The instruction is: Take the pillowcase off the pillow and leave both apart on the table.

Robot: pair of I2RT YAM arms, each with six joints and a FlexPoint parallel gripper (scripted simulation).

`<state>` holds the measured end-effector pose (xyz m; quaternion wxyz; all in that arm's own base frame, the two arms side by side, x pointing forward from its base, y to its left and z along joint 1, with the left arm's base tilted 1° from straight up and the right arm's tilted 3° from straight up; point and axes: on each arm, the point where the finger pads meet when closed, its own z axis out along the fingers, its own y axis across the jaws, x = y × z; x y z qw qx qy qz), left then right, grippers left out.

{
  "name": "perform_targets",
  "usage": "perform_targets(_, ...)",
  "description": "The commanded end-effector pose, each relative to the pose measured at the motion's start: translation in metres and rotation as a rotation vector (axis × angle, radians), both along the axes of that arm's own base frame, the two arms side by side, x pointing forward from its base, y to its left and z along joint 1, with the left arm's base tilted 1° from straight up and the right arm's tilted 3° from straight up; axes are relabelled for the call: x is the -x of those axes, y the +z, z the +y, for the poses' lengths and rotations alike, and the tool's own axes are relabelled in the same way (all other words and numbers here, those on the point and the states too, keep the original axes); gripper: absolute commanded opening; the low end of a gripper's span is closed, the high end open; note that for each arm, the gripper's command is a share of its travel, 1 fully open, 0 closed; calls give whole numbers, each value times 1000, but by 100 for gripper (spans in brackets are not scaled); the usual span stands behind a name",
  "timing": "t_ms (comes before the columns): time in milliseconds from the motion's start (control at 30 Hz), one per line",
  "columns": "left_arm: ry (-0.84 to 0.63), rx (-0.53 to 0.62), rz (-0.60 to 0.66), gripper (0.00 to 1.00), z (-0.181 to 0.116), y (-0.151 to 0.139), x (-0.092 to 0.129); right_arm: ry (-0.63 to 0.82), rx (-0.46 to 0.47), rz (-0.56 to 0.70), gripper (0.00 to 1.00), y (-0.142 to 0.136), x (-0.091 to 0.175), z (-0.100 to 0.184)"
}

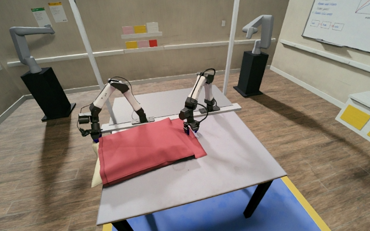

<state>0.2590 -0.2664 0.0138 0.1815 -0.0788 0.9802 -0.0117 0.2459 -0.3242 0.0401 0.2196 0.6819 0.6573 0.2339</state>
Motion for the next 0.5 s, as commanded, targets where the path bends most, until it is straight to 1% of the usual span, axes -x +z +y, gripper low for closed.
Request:
perform_targets(0, -2, -36, 48, 60, 8, -14, 10, 23, 54, -30, 0, 8, -10, -6)
perform_targets(133, -1, -53, 74, 60, 13, -21, 15, 23, 54, -30, 0, 8, -10, -6)
perform_targets(333, 1, -52, 73, 60, 13, -21, 15, 23, 54, -30, 0, 8, -10, -6)
perform_targets(367, 11, -56, 78, 56, 15, -23, 16, 23, 54, -30, 0, 8, -10, -6)
perform_targets(433, 11, -53, 75, 56, 14, -22, 15, 23, 54, -30, 0, 8, -10, -6)
perform_targets(467, 11, -56, 78, 52, 15, -23, 16, 23, 54, -30, 0, 8, -9, -6)
